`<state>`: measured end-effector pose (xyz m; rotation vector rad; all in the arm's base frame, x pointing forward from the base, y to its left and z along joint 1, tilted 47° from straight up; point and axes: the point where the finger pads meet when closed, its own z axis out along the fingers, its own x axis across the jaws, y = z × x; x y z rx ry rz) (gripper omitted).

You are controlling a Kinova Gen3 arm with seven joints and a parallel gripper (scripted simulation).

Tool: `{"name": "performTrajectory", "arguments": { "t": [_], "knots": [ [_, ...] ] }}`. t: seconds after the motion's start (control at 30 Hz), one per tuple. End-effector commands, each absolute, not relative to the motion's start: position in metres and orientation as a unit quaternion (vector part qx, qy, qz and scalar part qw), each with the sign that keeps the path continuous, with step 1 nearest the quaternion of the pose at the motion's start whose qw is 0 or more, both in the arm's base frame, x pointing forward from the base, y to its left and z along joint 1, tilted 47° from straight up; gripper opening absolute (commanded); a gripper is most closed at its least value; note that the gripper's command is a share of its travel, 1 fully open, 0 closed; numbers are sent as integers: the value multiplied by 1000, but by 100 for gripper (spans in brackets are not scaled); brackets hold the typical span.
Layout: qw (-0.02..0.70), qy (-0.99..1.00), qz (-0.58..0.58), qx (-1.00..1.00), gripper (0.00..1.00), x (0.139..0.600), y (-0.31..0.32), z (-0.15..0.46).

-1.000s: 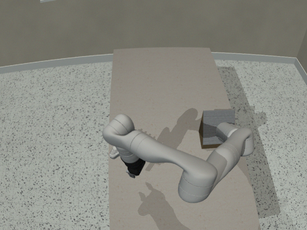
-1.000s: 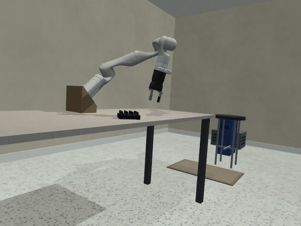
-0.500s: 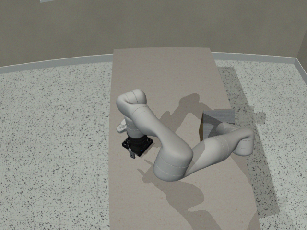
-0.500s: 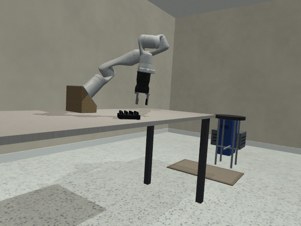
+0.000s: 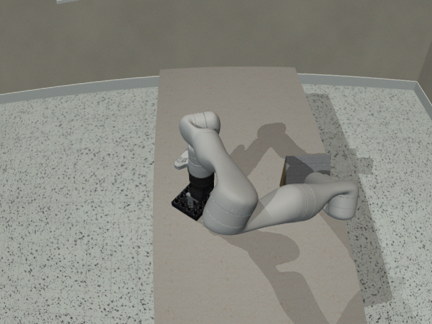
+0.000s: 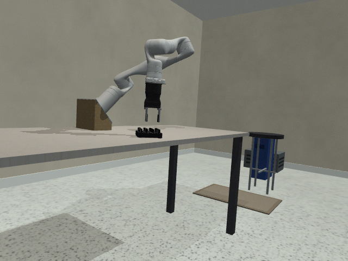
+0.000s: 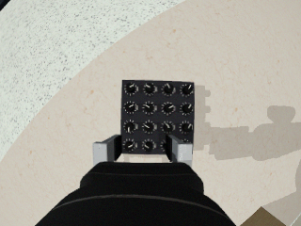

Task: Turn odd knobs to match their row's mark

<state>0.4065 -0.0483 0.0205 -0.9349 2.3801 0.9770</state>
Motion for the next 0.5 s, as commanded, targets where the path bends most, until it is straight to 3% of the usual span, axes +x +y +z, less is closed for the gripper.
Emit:
{"name": "performTrajectory", "arguments": {
  "t": [0.0, 0.47],
  "knots": [
    [200, 853, 350, -331, 100, 405, -51, 18],
    [202, 855, 348, -327, 100, 402, -54, 14]
  ]
}}
